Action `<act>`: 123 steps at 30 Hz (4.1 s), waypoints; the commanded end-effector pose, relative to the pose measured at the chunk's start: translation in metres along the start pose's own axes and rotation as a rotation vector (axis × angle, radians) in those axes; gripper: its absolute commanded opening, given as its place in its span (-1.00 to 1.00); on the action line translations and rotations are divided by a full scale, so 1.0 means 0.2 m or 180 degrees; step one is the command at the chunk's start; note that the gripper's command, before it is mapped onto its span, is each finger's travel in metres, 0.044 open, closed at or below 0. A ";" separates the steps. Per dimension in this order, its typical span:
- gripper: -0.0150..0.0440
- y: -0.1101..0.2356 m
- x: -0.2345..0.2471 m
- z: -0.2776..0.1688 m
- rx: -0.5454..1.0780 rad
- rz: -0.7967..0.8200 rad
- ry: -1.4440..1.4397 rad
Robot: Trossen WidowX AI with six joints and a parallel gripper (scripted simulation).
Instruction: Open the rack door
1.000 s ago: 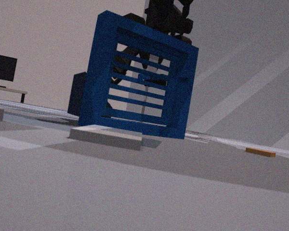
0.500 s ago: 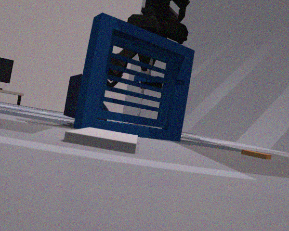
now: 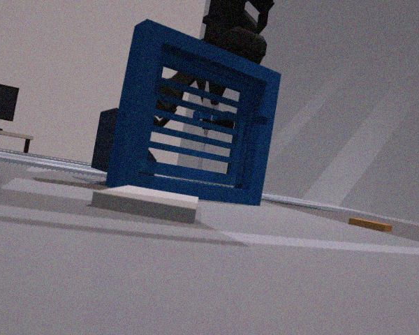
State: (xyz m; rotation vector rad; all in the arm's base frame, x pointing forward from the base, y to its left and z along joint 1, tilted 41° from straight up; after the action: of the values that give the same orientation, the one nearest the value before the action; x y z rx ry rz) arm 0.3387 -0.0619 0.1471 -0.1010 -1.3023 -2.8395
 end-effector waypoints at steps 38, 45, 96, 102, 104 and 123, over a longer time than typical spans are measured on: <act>-0.14 0.00 0.00 0.00 -0.0002 -0.0005 0.1578; 0.48 0.00 0.00 0.00 -0.0002 -0.0005 0.1578; 0.51 0.00 0.00 0.00 -0.0006 0.0000 -0.6068; 0.51 0.00 0.00 0.00 -0.0007 0.0001 -0.7014; 0.51 0.00 0.00 0.00 -0.0007 0.0001 -0.7330; 0.51 0.00 0.00 0.00 -0.0007 0.0005 -1.0088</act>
State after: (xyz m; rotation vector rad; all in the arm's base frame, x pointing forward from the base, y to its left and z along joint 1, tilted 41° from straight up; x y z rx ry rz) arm 0.3387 -0.0618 0.1470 2.2826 0.0459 -0.0223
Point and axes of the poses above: the point midway between the two fingers, 35 mm back from their tips, its own y axis back along the fingers, its own x axis across the jaws, z = x × y, the point moved 9 cm from there along y, back along the fingers, and after that the axes turned 4 degrees about -y, right-handed, at the moved point
